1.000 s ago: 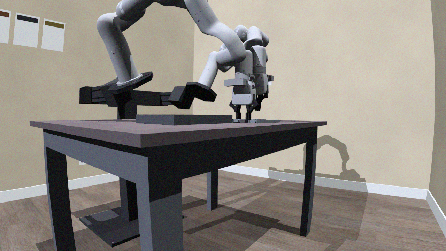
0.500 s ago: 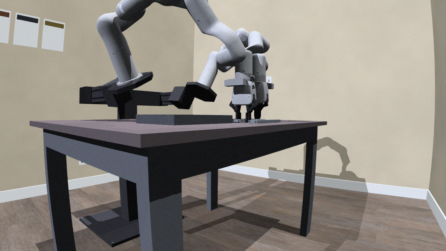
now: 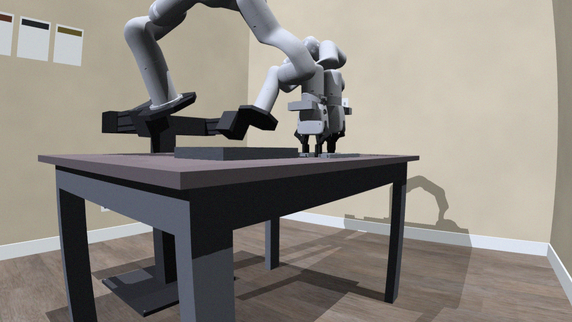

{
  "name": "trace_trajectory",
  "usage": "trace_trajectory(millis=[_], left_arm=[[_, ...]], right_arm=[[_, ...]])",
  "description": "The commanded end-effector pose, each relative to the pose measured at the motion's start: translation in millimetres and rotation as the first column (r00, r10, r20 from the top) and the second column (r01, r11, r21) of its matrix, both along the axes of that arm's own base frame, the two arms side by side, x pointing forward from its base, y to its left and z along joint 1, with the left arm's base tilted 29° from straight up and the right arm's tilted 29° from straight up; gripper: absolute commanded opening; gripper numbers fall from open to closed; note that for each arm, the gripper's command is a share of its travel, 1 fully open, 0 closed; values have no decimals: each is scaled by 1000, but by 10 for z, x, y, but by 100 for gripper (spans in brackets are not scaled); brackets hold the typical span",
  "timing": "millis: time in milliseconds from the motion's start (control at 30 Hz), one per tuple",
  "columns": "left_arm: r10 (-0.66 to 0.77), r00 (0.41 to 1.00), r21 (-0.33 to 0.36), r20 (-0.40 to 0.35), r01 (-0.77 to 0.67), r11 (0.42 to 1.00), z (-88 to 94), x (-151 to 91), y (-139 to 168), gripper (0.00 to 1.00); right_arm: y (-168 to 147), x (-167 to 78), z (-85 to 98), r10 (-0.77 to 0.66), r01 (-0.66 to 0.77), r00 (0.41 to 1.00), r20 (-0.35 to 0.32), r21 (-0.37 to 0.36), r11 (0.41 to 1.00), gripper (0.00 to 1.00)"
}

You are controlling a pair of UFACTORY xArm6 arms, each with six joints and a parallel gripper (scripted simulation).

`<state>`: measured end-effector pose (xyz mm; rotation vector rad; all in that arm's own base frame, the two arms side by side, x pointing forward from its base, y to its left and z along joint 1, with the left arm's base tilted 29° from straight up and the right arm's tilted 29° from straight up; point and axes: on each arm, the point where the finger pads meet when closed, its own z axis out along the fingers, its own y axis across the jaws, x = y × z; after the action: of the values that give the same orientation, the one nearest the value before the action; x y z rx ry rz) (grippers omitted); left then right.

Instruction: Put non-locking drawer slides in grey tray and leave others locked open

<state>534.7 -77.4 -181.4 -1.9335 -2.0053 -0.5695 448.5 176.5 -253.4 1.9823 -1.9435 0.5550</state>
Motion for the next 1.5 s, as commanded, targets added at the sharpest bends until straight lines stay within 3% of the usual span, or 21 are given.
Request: trace_trajectory(millis=[0, 1033, 1467], left_arm=[[-1, 1000, -1, 3, 1, 1000, 19, 12, 12, 0], [-1, 1000, -1, 3, 1, 1000, 108, 3, 179, 0], [-1, 1000, -1, 3, 1, 1000, 237, -11, 417, 0]], right_arm=[[17, 17, 13, 1, -1, 1000, 4, 3, 1000, 0], [17, 17, 13, 1, -1, 1000, 4, 3, 1000, 0], [17, 17, 13, 1, -1, 1000, 4, 3, 1000, 0]])
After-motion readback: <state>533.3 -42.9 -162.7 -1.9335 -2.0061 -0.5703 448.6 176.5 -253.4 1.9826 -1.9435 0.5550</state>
